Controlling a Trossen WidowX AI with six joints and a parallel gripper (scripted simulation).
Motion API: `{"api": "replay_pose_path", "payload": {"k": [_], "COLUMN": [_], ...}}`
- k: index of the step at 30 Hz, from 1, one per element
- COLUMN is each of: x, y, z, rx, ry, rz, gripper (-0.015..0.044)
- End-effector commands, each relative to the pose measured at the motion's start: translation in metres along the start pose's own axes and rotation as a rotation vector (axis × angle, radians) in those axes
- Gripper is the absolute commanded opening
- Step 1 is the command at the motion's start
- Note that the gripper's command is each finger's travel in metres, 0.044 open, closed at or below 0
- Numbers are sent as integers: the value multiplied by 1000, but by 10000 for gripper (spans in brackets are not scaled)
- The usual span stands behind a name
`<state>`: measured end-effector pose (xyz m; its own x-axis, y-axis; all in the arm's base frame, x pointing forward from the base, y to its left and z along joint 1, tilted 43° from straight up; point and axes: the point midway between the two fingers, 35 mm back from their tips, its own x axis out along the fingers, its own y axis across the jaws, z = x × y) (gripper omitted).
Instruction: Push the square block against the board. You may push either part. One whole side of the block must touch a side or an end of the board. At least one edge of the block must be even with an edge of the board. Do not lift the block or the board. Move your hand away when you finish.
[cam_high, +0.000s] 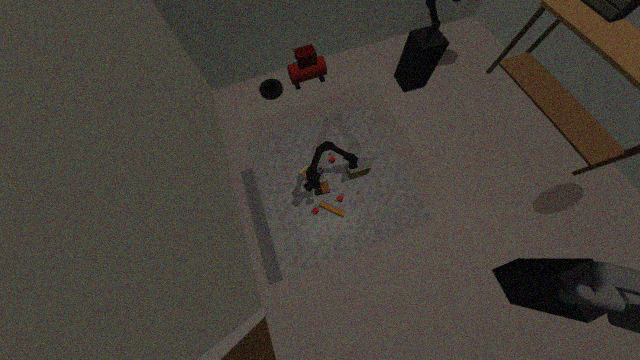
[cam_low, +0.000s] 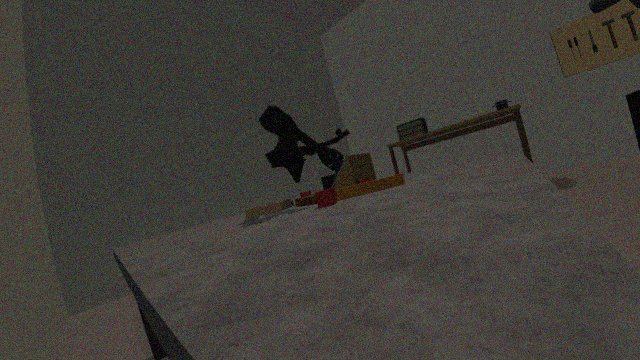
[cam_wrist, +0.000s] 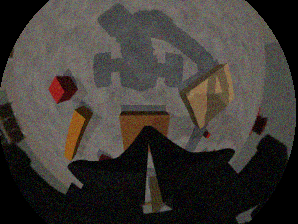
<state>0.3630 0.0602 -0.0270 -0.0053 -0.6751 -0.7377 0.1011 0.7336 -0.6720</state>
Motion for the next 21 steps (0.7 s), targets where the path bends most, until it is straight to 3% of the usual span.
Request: {"api": "replay_pose_path", "payload": {"k": [1, 21], "x": [0, 0], "y": [1, 0], "z": [0, 32], "rx": [3, 4], "ry": [2, 0], "rz": [4, 4], "gripper": [0, 0]}}
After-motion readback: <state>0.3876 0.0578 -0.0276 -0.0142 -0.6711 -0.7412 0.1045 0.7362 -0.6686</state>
